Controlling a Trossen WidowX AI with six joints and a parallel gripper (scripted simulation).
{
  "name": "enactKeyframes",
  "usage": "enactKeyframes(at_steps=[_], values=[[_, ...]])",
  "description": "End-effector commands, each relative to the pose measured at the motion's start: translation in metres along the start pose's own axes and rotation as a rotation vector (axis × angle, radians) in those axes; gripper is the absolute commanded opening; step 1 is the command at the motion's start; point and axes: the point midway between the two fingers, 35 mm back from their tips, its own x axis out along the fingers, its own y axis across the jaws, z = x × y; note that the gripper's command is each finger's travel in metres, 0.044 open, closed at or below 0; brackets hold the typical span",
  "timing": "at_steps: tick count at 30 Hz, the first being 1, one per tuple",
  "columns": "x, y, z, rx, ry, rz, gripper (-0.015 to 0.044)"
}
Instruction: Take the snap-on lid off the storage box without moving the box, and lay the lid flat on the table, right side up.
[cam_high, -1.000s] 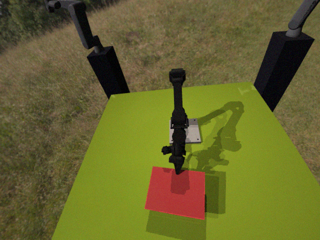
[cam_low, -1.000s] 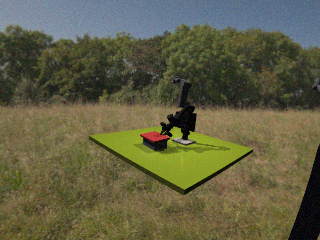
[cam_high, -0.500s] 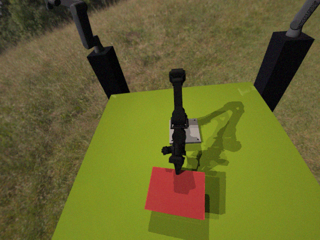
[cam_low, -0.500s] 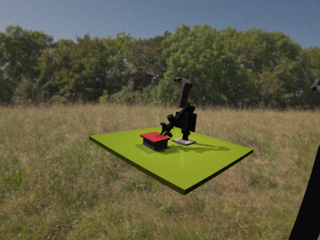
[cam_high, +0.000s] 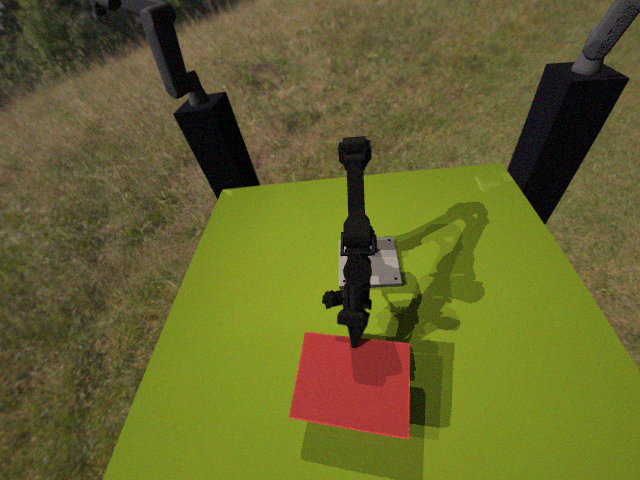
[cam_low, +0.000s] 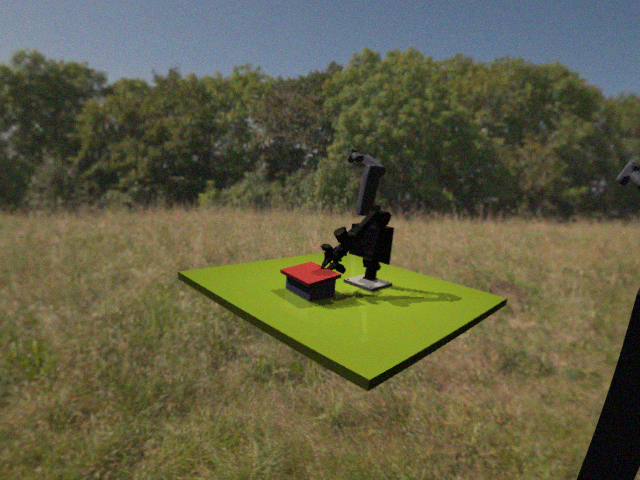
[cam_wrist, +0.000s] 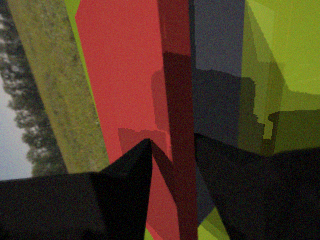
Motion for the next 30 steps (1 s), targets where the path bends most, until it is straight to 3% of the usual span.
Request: enactKeyframes(at_steps=[1,30], values=[[-0.005,0.010,0.000,-0.002,0.002,0.013,0.0000],[-0.021,0.047,0.000,-0.002,0.002,0.014,0.0000]])
